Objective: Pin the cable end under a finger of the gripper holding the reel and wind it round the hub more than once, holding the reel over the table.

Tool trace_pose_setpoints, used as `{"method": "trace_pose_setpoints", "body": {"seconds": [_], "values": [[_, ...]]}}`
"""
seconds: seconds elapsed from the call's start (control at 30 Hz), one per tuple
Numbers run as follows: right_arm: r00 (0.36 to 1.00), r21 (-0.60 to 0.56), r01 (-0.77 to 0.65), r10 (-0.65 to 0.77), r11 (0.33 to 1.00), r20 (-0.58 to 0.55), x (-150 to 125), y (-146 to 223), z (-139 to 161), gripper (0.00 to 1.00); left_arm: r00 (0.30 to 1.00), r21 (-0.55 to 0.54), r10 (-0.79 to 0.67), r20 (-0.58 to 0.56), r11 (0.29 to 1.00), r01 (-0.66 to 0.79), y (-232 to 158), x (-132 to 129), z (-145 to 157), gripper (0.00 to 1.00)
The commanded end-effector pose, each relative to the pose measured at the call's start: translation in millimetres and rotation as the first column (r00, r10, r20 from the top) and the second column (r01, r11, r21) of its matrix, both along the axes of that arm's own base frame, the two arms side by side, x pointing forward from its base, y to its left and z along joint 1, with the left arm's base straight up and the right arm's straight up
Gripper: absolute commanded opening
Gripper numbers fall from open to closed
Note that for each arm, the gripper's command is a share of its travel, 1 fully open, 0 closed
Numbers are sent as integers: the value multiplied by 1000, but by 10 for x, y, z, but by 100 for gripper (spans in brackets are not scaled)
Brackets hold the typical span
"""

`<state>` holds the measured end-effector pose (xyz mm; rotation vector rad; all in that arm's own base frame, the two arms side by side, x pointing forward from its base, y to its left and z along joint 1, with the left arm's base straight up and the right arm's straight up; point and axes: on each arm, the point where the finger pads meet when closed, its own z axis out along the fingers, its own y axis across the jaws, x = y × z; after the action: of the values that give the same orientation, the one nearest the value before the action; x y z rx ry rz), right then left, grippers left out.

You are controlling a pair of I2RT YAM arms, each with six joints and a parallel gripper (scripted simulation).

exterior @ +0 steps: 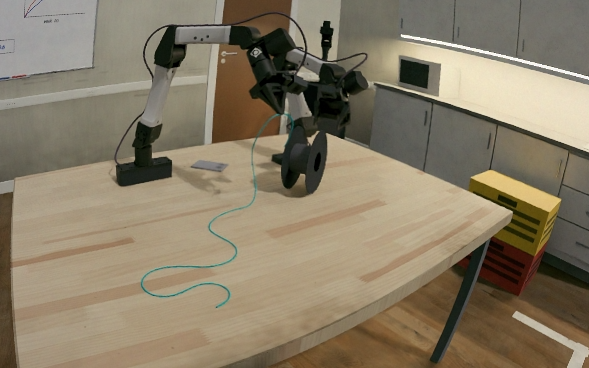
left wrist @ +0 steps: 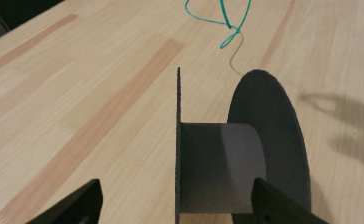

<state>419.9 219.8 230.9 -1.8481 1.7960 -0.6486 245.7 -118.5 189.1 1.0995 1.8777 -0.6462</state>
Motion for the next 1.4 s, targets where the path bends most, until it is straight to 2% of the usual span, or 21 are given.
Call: {"method": "trace_pose_setpoints", "body": {"seconds": [0.0, 0.2, 0.3, 0.5, 0.7, 0.73, 0.9, 1.27, 1.37], "values": [[1000, -18, 21, -22, 1000, -16, -27, 19, -77, 0, 1000, -6, -8, 20, 1000, 8, -15, 20, 22, 75], [1000, 3, 24, -24, 1000, 12, -54, 118, 58, 0, 1000, -6, 3, 14, 1000, -3, -3, 17, 8, 75], [999, -4, 38, -38, 999, 4, -30, 36, 22, 0, 1000, -6, 0, 16, 1000, 0, 4, 30, 5, 75], [1000, -8, 22, -22, 1000, 1, -149, 307, -7, 0, 1000, -6, -7, 17, 1000, 7, -11, 24, 10, 75], [999, 4, 29, -29, 1000, 14, -158, 281, 72, 0, 1000, -4, -6, 21, 1000, 6, -28, 6, 23, 75], [999, -12, 37, -37, 999, -4, -158, 238, -21, 0, 1000, -3, 1, 28, 1000, -1, -9, 27, 50, 75], [1000, -9, 22, -22, 1000, 1, -245, 471, -15, 0, 999, -3, -5, 40, 1000, 5, 5, 70, 95, 75], [1000, -9, 22, -22, 1000, 2, -319, 606, -12, 0, 999, -2, -4, 48, 1000, 4, -20, 68, 155, 75], [1000, 1, 27, -27, 1000, 11, -332, 598, 50, 0, 999, -3, -2, 32, 1000, 3, -8, 49, 94, 75]]}}
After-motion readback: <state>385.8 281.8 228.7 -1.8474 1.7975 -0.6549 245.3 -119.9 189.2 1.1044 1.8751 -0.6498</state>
